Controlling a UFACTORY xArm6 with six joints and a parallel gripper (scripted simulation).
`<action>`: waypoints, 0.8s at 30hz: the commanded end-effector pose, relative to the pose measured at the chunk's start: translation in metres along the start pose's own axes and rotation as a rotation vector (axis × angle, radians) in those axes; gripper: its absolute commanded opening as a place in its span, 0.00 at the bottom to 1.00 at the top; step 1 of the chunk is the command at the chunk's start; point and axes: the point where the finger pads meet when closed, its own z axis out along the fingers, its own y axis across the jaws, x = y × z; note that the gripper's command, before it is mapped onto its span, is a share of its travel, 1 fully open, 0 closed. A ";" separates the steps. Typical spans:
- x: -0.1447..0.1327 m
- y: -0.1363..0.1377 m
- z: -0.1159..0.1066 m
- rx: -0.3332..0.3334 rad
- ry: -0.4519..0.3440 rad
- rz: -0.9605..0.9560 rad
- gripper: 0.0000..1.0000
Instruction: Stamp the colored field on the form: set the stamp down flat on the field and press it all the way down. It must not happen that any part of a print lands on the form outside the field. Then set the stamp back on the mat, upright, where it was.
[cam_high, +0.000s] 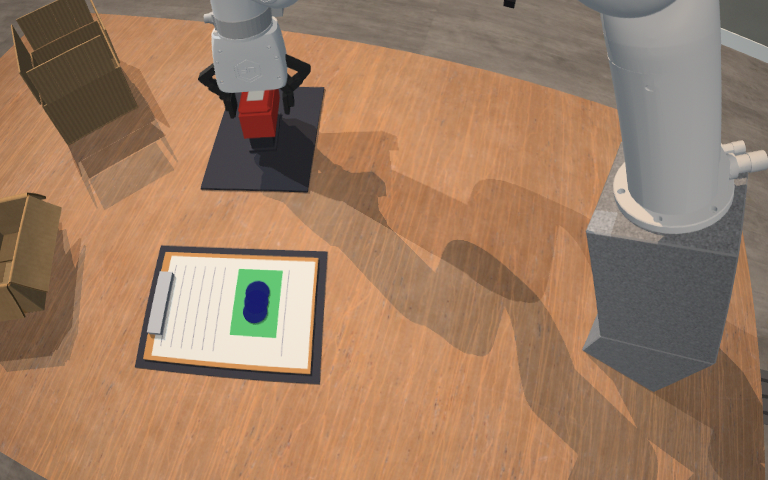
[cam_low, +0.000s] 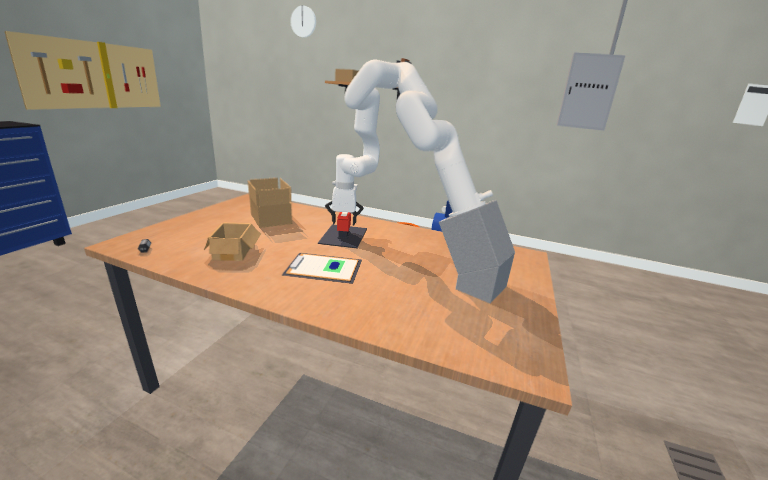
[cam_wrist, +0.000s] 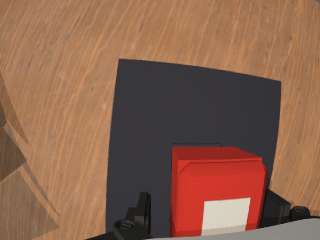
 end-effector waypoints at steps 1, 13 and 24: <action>0.001 -0.001 -0.001 0.003 0.002 0.000 0.93; 0.001 -0.001 -0.001 0.003 0.002 0.000 0.93; 0.001 -0.001 -0.046 0.003 0.002 0.000 0.93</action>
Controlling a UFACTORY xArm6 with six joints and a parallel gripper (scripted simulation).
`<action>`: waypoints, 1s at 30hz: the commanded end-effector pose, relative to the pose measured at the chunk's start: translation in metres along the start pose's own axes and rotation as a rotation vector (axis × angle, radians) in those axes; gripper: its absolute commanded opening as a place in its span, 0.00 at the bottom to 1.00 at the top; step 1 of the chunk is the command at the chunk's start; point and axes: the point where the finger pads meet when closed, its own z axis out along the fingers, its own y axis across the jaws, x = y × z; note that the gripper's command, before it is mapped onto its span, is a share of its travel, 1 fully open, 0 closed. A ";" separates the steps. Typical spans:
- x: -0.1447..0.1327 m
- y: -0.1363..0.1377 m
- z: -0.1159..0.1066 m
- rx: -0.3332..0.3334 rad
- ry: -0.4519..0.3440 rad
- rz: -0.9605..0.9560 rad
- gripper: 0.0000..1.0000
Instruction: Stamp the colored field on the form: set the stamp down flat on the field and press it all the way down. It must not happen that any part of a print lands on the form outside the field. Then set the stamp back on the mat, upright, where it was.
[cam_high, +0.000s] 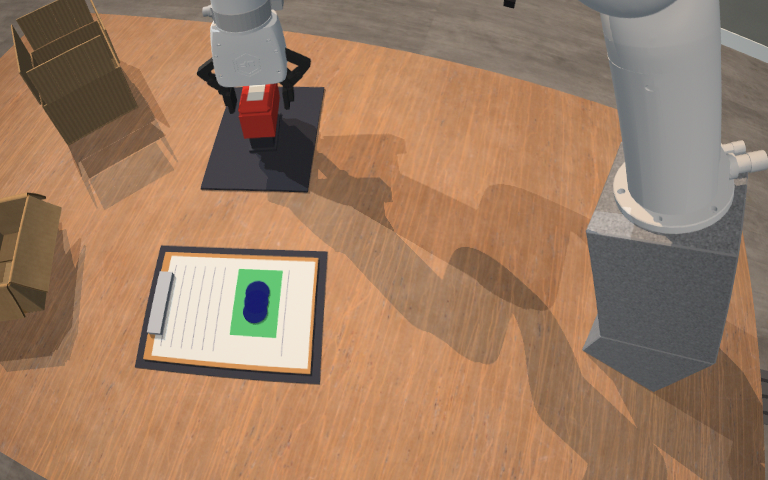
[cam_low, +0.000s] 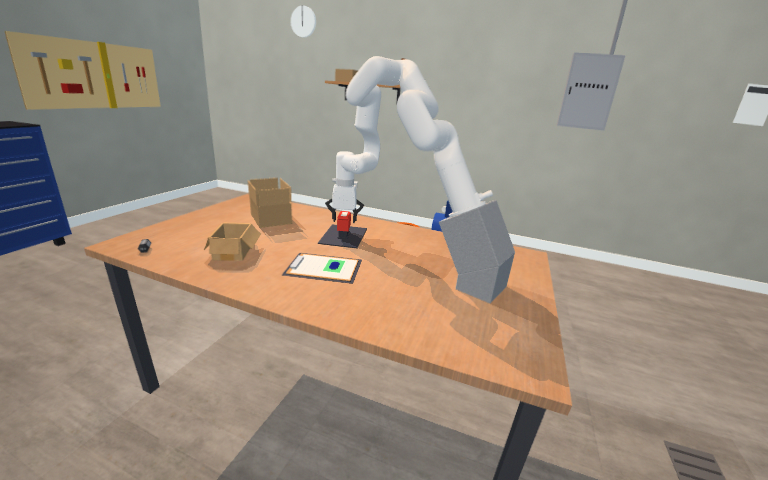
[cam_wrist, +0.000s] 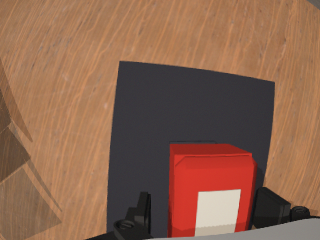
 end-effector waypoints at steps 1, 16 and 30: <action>0.001 -0.002 -0.046 0.006 0.003 0.000 0.93; 0.001 -0.002 -0.079 0.006 0.003 0.000 0.93; 0.001 -0.002 -0.079 0.006 0.003 0.000 0.93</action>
